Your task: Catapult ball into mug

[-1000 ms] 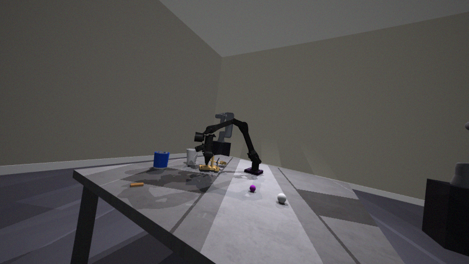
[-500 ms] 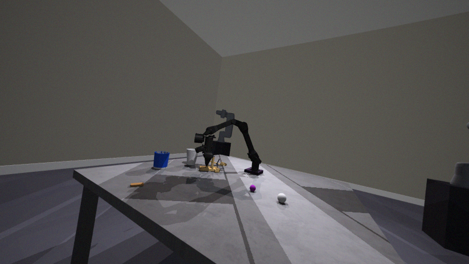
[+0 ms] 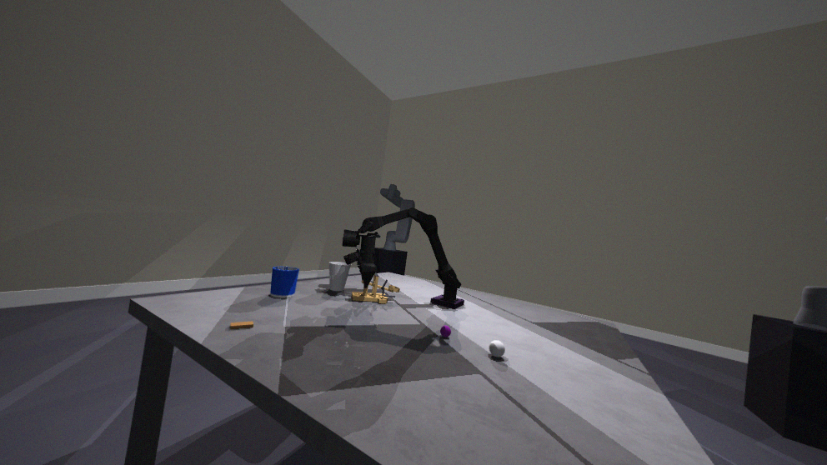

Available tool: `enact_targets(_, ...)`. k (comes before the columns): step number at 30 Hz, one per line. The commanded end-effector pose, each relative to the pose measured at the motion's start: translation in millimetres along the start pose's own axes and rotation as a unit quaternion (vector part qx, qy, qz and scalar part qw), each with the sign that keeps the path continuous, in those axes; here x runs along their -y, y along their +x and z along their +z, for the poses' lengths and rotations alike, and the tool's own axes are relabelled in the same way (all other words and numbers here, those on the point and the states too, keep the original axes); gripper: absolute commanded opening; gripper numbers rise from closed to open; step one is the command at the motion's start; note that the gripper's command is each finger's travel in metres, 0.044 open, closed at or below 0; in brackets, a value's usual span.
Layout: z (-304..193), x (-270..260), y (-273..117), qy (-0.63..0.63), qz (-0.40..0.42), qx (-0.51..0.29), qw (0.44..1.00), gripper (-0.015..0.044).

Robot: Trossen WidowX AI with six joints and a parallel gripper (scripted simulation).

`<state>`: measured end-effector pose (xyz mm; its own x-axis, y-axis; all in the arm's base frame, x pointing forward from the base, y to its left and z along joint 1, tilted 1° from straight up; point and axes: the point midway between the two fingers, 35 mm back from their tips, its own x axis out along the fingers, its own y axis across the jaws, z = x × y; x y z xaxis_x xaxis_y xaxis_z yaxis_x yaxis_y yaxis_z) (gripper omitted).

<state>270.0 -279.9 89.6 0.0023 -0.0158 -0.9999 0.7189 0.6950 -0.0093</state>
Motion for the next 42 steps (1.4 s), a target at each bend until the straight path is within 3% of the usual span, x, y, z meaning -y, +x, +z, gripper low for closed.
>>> enact_targets(1, 1.0, -0.2, -55.4, 0.0, 0.0, 0.013, 1.0, 0.044)
enact_targets(4, -3.0, -0.1, -76.6, 0.0, 0.0, 0.013, 1.0, 0.044)
enact_targets(7, 1.7, 0.1, -60.9, 0.0, 0.0, 0.016, 1.0, 0.044)
enact_targets(16, -3.5, -0.1, -72.8, 0.0, 0.0, 0.02, 1.0, 0.044)
enact_targets(22, -1.4, -0.1, -27.8, 0.0, 0.0, 0.02, 1.0, 0.044)
enact_targets(42, 0.6, -0.1, -2.7, 0.0, 0.0, 0.02, 1.0, 0.044)
